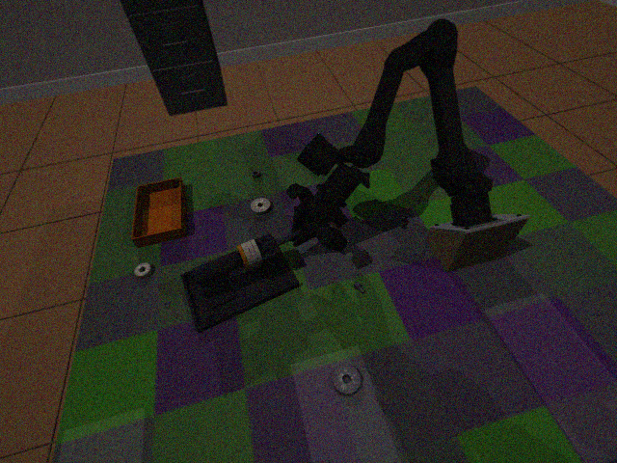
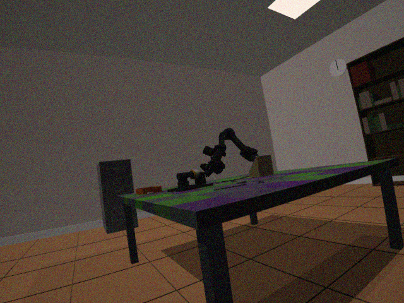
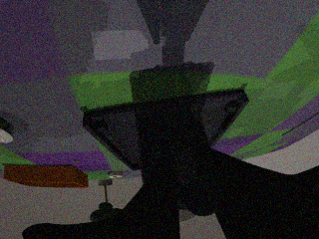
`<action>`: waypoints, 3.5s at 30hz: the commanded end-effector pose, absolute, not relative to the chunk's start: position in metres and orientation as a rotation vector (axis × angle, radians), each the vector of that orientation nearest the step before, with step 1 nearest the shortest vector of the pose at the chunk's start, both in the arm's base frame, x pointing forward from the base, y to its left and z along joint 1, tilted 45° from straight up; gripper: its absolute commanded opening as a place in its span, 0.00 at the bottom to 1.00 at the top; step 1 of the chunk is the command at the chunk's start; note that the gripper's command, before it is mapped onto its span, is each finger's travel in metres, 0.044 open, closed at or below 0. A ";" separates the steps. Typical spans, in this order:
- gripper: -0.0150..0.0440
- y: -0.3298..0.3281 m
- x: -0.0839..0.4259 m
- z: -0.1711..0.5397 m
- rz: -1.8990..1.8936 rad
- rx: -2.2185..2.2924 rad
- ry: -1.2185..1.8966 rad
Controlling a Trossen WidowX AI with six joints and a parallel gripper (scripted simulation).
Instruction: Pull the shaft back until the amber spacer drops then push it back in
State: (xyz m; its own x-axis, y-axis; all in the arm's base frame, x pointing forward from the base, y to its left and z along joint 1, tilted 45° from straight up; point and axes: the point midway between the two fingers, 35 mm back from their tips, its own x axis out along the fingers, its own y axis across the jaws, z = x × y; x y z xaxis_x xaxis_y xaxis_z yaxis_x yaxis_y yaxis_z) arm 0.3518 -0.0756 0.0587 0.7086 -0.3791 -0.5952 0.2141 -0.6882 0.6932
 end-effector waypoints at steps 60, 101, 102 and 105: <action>0.25 -0.077 0.345 0.060 -0.960 2.123 -0.124; 0.25 -0.077 0.341 0.061 -0.960 2.122 -0.123; 0.25 -0.077 0.341 0.061 -0.960 2.122 -0.123; 0.25 -0.077 0.340 0.061 -0.960 2.122 -0.123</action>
State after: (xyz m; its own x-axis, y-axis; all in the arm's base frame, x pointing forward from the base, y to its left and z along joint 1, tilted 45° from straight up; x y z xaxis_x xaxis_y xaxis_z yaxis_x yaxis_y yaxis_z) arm 0.3410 -0.0776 0.0601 0.7081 -0.3795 -0.5955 0.2144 -0.6880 0.6933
